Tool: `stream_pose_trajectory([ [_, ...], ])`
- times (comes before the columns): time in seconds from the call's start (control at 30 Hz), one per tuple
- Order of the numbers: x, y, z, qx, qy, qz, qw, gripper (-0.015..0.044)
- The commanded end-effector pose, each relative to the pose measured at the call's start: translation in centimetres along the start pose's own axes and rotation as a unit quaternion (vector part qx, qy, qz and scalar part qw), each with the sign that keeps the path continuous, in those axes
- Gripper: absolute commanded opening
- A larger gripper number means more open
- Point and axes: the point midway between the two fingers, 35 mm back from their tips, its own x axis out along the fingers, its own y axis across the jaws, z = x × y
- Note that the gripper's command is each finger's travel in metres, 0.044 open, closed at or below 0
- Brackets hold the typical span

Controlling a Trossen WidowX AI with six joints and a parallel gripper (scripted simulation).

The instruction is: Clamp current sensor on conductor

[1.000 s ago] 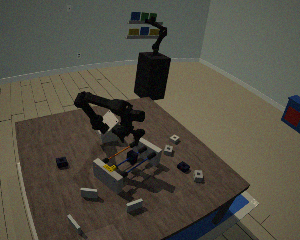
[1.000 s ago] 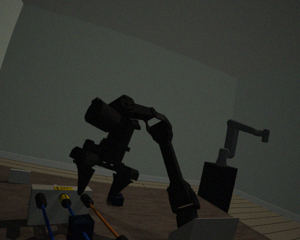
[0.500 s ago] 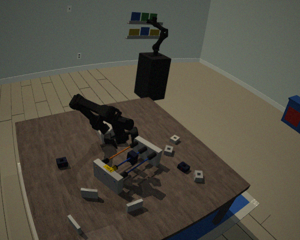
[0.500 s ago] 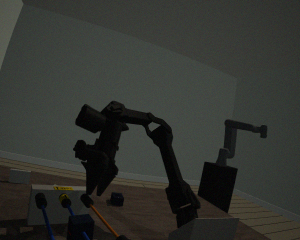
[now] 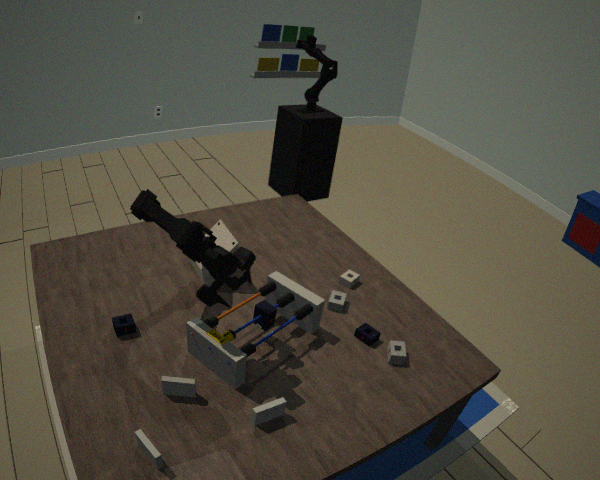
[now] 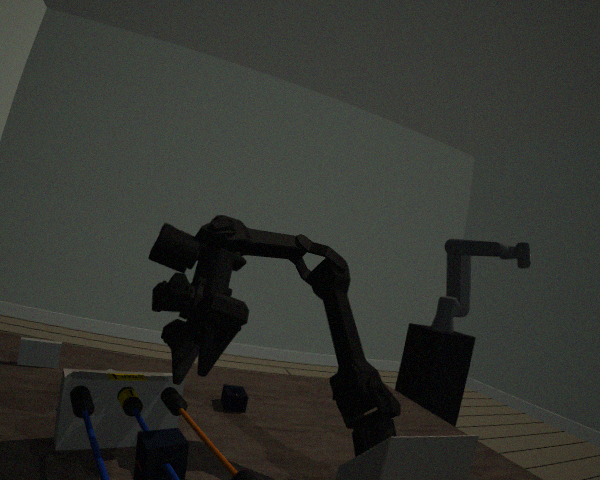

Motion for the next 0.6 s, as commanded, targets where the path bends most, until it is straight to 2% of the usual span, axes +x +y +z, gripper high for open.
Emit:
stream_pose_trajectory([
  [0.0,-2.8,-3.1,-1.1,-0.317,-0.081,0.067,0.943,0.044],
  [0.3,-4.3,-4.5,-1.7,-0.497,-0.142,0.058,0.854,0.044],
  [0.57,-4.3,-4.5,-1.8,-0.502,-0.144,0.057,0.851,0.044],
])
